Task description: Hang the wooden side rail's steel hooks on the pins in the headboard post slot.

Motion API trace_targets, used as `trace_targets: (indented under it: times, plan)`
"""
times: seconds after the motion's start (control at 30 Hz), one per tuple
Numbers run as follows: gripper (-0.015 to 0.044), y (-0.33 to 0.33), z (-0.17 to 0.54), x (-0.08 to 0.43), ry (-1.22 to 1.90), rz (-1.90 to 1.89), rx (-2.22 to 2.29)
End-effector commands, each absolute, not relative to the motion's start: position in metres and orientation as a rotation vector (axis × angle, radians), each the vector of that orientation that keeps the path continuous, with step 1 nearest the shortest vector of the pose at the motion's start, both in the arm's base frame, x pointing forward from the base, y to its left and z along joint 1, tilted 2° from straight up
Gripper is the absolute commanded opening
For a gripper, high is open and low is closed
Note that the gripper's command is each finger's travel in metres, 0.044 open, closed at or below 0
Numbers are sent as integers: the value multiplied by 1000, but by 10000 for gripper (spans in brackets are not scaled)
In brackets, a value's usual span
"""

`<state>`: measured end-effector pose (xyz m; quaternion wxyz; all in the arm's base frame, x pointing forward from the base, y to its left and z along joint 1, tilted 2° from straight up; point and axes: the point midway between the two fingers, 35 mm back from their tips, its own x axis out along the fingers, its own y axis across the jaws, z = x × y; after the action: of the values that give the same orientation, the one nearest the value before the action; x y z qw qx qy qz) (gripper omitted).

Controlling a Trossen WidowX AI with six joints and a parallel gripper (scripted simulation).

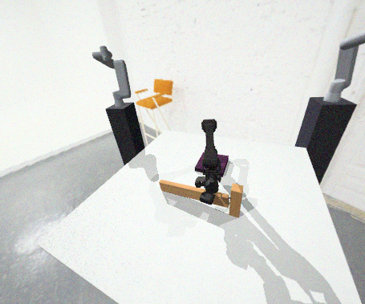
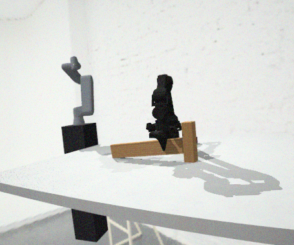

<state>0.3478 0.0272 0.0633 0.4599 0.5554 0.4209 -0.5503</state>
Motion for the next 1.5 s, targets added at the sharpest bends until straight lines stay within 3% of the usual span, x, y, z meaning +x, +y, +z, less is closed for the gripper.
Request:
trace_targets:
  times: [0.0, 1.47]
  plan:
    - [0, 30, 64, 348, 1037, -1350, 1374]
    - [0, 34, 65, 350, 1037, -1350, 1374]
